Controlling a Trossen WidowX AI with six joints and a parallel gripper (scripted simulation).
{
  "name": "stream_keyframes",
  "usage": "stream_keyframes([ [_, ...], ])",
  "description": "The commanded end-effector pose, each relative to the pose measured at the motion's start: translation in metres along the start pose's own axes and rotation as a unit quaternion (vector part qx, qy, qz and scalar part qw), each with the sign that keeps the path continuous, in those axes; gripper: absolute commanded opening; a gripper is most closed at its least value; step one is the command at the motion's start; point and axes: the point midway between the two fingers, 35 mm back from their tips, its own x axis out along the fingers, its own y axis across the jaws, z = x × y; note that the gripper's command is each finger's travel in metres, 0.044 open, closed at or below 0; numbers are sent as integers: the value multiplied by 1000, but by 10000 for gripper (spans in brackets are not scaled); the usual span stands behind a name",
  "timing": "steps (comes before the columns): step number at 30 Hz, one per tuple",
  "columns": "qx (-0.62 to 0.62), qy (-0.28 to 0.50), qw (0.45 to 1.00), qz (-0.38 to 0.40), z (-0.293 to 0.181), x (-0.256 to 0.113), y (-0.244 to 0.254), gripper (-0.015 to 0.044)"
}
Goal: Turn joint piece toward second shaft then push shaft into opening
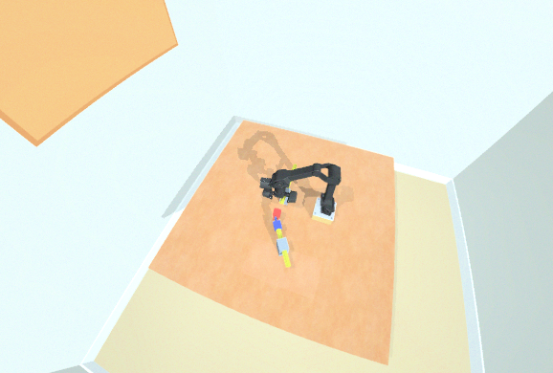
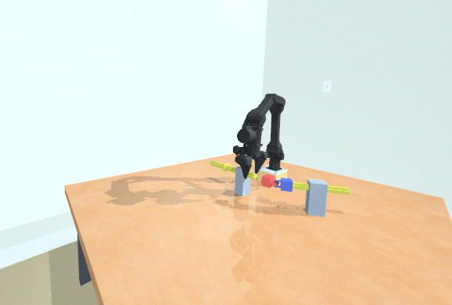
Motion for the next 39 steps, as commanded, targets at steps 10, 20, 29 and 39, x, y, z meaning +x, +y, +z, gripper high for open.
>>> stream_keyframes([
  [10,2,-2,1000,-5,-26,11,-2,440],
  [20,2,-1,1000,-5,-67,9,-4,440],
  [29,2,-1,1000,-5,-70,18,-4,440],
  [39,2,-1,1000,-5,-70,35,-4,440],
])
